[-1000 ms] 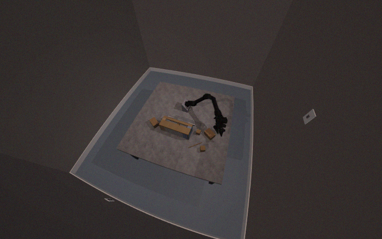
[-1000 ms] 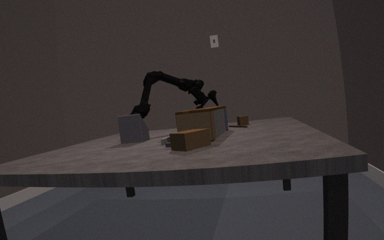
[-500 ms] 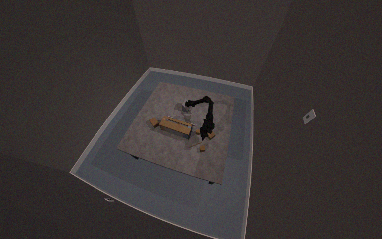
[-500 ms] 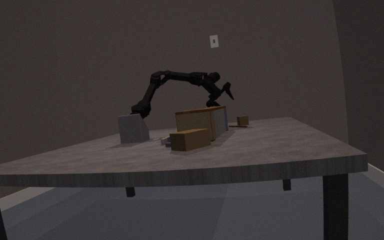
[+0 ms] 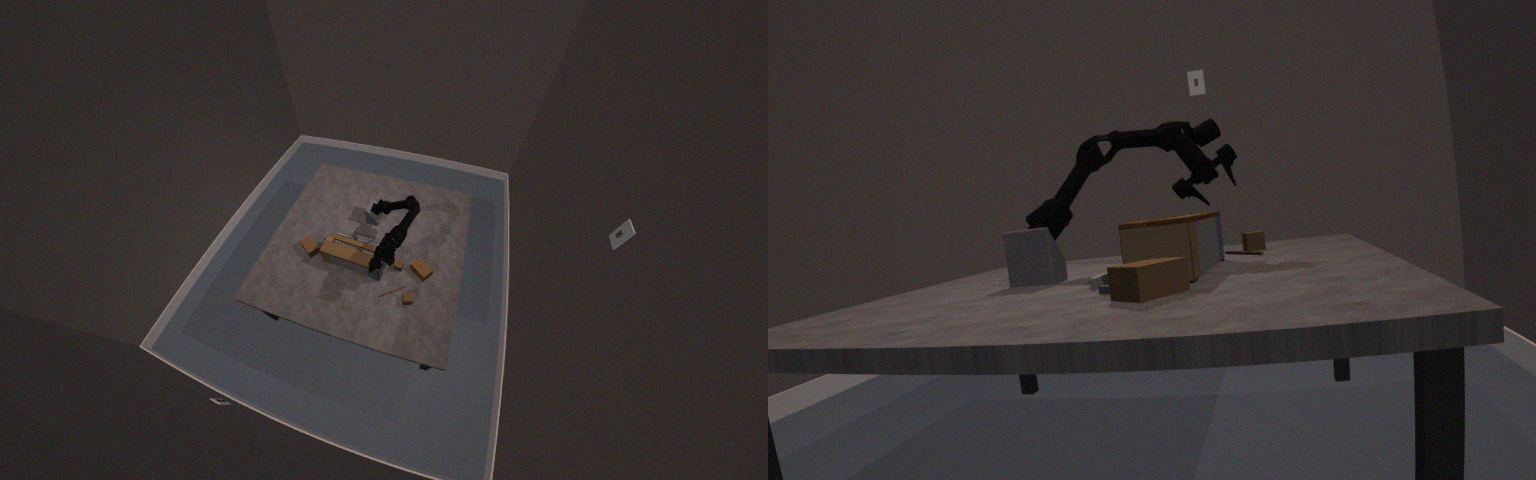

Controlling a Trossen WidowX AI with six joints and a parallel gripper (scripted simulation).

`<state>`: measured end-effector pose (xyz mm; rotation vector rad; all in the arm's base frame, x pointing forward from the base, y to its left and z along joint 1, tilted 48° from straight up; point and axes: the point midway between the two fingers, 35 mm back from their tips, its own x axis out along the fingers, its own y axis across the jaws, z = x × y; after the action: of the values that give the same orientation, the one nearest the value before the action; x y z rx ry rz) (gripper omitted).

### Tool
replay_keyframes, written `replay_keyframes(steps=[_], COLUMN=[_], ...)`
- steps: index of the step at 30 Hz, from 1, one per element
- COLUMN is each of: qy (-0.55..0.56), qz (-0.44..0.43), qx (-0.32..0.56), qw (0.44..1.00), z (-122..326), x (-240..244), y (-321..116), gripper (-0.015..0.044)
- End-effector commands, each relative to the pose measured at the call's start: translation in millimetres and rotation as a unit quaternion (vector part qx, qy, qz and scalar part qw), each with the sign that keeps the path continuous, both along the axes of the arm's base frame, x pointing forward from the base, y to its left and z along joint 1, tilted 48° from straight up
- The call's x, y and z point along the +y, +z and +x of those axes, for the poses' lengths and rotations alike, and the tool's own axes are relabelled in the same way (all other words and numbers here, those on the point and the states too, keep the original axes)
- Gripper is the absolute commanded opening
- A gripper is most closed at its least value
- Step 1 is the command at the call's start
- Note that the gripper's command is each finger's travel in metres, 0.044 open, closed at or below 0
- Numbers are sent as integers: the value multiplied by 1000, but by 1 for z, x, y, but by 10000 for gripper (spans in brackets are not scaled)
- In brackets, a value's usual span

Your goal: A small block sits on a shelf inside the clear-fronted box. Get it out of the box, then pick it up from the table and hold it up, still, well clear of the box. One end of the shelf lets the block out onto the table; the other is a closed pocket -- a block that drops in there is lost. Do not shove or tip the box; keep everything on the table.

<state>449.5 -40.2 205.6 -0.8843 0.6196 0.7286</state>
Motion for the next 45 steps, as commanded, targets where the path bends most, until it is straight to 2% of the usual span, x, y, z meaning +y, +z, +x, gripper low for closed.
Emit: replay_keyframes(steps=[1, 9, 14, 20, 45], qy=[15, 87, 168, 209, 209], qz=[0, 32, 131, 250, 258], qx=[53, 134, 171, 133, 133], qw=[998, 987, 962, 936, 934], z=[-16, -62, -122, -169, -166], x=[-31, -65, -88, -102, -90], y=[-39, -96, -136, -148, -159], gripper=[400, 400, 400, 400, 400])
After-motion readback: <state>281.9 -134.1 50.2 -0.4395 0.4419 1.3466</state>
